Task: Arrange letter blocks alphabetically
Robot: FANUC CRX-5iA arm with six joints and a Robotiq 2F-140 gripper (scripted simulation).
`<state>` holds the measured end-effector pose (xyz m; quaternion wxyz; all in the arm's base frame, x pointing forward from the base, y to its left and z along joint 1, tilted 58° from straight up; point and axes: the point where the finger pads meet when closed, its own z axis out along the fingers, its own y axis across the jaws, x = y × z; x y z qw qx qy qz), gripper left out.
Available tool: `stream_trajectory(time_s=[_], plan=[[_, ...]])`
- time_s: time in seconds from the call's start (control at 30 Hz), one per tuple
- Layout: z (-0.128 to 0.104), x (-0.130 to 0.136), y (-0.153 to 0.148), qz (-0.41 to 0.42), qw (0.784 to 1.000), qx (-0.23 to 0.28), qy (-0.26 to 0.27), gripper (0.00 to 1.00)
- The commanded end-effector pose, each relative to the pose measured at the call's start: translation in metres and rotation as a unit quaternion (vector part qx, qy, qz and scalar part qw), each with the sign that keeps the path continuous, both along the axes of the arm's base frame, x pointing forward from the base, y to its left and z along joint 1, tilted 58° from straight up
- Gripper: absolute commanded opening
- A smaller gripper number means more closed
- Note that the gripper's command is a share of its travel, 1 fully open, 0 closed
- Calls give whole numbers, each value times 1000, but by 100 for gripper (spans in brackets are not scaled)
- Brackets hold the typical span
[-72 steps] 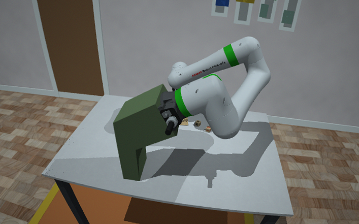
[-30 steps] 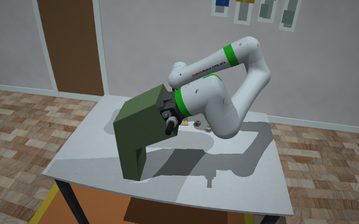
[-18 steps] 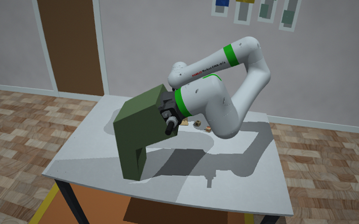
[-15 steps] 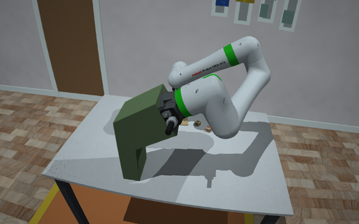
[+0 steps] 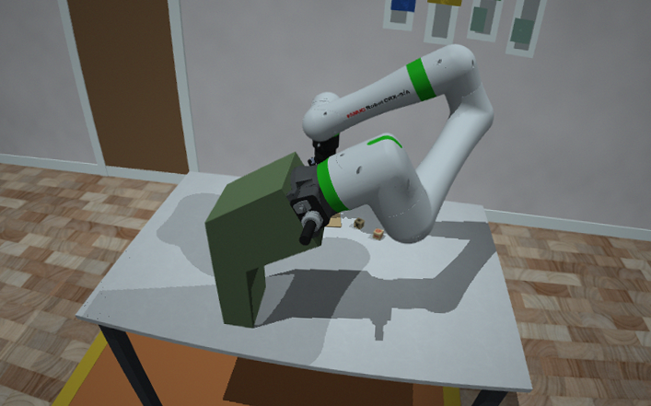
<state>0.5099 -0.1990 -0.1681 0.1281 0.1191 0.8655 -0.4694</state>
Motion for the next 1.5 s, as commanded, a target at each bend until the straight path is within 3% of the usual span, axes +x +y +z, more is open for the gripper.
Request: stream_trajectory(time_s=[0.0, 0.5, 0.6, 0.93, 1.47], plan=[[12, -2, 18, -3, 1000, -1, 2, 16], [20, -1, 21, 1, 1000, -2, 9, 16], [59, 9, -3, 37, 997, -7, 65, 16], [120, 16, -44, 88, 985, -20, 148, 16], [123, 16, -46, 91, 984, -21, 153, 16]])
